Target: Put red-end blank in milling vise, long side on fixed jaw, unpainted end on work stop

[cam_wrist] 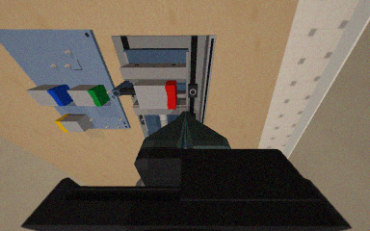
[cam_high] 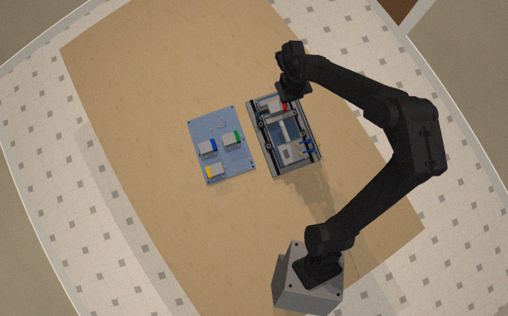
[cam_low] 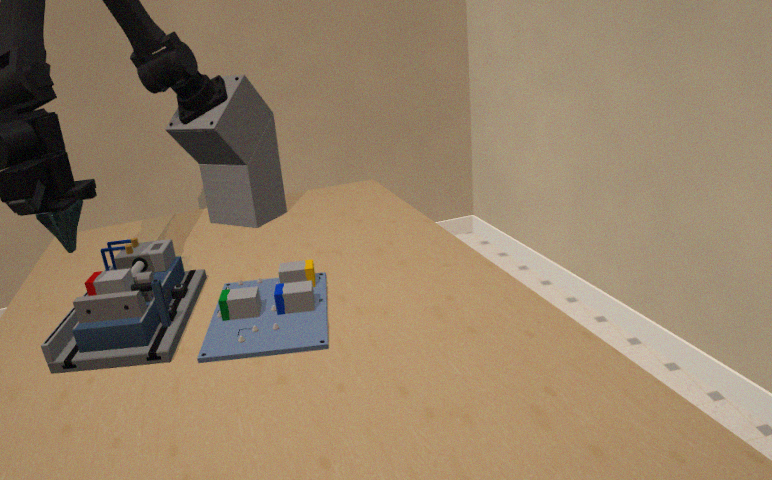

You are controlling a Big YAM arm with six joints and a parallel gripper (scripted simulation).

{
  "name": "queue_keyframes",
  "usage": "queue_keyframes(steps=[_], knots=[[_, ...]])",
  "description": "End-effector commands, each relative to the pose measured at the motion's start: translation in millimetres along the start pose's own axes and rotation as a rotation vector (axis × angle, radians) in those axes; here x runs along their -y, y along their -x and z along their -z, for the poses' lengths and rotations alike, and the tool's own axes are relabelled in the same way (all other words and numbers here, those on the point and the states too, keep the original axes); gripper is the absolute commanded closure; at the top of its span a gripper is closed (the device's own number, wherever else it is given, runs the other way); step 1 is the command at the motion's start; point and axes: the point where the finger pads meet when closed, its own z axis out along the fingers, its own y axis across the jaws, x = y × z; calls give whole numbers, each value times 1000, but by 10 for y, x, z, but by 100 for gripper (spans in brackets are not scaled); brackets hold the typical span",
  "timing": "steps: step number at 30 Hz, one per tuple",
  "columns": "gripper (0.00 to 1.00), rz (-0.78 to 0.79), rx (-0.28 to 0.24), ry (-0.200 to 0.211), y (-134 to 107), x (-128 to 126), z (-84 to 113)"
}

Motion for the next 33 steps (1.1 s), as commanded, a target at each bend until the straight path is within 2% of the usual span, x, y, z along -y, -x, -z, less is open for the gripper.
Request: queue_keyframes(steps=[1,5,33], knots=[[100,0,27,4,62,-53,181],[100,0,40,1,127,-33,212],[100,0,40,2,128,-33,212]])
